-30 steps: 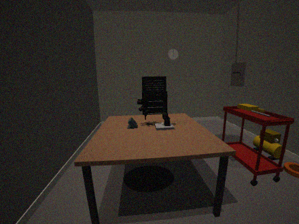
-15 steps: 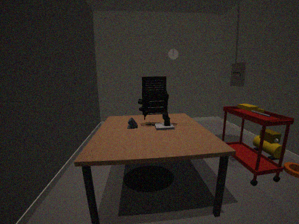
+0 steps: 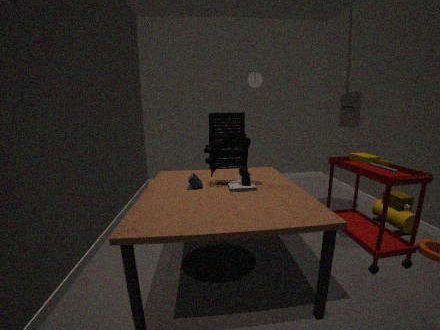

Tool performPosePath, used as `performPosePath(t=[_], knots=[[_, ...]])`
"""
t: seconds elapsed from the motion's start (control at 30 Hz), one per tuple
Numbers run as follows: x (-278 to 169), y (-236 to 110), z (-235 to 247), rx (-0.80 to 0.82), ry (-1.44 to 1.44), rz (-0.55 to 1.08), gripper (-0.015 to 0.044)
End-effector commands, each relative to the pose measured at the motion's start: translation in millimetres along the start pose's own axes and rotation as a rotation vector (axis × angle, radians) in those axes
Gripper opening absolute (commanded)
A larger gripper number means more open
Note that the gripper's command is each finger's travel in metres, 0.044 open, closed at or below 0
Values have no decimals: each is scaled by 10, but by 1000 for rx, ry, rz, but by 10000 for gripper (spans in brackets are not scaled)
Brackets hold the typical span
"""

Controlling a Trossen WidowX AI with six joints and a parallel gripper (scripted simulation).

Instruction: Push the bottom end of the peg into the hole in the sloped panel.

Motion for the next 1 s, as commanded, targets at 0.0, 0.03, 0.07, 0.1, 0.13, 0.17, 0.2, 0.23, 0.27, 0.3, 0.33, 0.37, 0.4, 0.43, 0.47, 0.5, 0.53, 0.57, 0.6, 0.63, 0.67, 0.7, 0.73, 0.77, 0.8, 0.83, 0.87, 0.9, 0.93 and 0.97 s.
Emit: performPosePath(t=[0.0, 0.03, 0.07, 0.1, 0.13, 0.17, 0.2, 0.23, 0.27, 0.3, 0.33, 0.37, 0.4, 0.43, 0.47, 0.5, 0.53, 0.57, 0.6, 0.63, 0.67, 0.7, 0.73, 0.77, 0.8, 0.83, 0.87, 0.9, 0.93, 0.97], knots=[[-5, -22, 24, -15, -21, -35, 0], [-5, -21, 27, -17, -24, -40, 0], [-6, -21, 31, -20, -28, -46, 0], [-6, -20, 34, -22, -32, -51, 0], [-6, -20, 37, -25, -35, -57, 0], [-7, -19, 40, -27, -39, -62, 0], [-7, -18, 44, -30, -43, -68, 0], [-7, -18, 47, -32, -46, -74, 0], [-8, -17, 50, -35, -50, -79, 0], [-8, -17, 53, -38, -54, -85, 0], [-8, -16, 57, -40, -58, -90, 0], [-9, -16, 60, -43, -61, -96, 0], [-9, -15, 63, -45, -65, -101, 0], [-9, -15, 67, -48, -69, -107, 0], [-10, -14, 70, -51, -73, -112, 0], [-10, -14, 73, -53, -77, -118, 0], [-11, -14, 77, -56, -80, -123, 0], [-11, -13, 80, -59, -84, -129, 0], [-12, -13, 83, -62, -88, -134, 0], [-12, -12, 87, -64, -92, -140, 0], [-12, -12, 90, -67, -96, -145, 0], [-13, -12, 94, -70, -100, -151, 0], [-13, -11, 97, -73, -104, -156, 0], [-14, -11, 100, -76, -107, -161, 0], [-14, -11, 104, -78, -111, -167, 0], [-15, -10, 107, -81, -115, -172, 0], [-15, -10, 111, -84, -119, -178, 0], [-16, -10, 114, -87, -123, -183, 0], [-17, -9, 118, -90, -127, -188, 0], [-17, -9, 121, -93, -131, -194, 0]])
Point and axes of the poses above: the point midway between the two fingers, 35 mm back from their tips, its own y axis out along the fingers, its own z axis across the jaws, x = y × z, the point moved 6 cm from there along -y, back along the fingers, and after that the axes turned 11 degrees about y, right-handed, at the moved point
